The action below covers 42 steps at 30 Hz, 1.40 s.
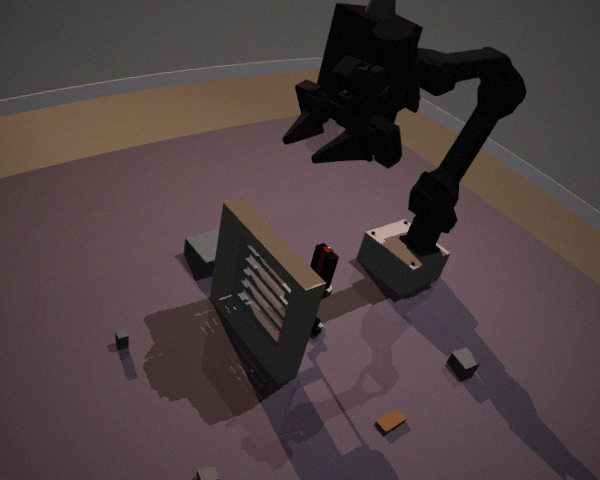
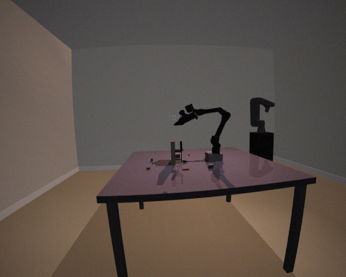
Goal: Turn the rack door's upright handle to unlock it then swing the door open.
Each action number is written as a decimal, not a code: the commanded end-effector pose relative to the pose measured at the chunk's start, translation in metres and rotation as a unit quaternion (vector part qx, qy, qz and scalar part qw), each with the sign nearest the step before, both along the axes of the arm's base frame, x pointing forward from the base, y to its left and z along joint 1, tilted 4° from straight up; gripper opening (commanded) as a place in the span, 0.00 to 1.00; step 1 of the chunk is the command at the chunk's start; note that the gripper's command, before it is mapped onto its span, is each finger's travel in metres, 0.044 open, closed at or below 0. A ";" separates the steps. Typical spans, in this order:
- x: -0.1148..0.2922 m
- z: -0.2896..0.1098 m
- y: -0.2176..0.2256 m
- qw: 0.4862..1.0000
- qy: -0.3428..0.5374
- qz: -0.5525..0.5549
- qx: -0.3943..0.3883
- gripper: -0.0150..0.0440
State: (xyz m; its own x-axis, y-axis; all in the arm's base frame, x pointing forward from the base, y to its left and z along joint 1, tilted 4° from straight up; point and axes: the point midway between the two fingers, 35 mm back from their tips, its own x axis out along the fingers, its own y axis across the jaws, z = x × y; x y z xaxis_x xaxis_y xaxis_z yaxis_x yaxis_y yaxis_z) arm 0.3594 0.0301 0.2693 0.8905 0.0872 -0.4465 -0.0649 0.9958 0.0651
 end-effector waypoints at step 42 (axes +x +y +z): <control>-0.030 -0.100 0.047 0.841 0.536 0.007 -0.067 0.74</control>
